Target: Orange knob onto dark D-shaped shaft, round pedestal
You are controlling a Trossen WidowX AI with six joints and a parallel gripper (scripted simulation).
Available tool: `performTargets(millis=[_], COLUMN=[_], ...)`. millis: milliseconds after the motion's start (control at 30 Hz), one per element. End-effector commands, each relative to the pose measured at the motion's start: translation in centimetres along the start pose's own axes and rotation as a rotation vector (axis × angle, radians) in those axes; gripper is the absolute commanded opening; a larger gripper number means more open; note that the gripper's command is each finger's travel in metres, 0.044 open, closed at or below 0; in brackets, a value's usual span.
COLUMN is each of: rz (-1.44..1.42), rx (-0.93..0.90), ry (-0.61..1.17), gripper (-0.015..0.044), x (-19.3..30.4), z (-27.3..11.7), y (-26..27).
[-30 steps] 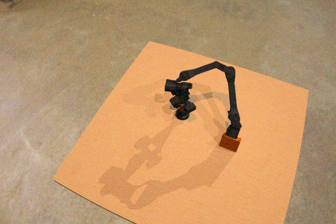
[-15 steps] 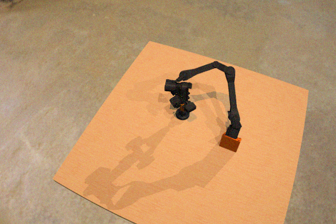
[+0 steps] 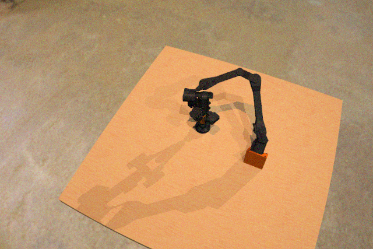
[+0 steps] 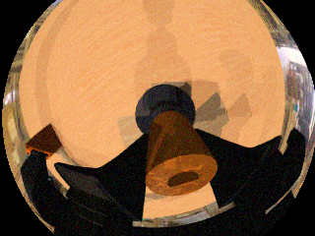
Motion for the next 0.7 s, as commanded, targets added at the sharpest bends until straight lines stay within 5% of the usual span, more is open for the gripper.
performTargets(millis=[0, 667], rz=[-0.003, -0.088], rx=[0.002, 0.002], ry=[0.0, 0.0], gripper=[0.0, 0.0], x=[0.05, 0.04], z=[0.12, -0.32], y=[-0.01, -0.17])
Point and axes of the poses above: the point midway between the two fingers, 35 mm back from their tips, its own z axis out along the fingers, its own y axis across the jaws, x = y × z, the point moved 4 cm from there along -z, back along the fingers, and after that the axes turned 8 degrees about -z, right-handed, at the moved point
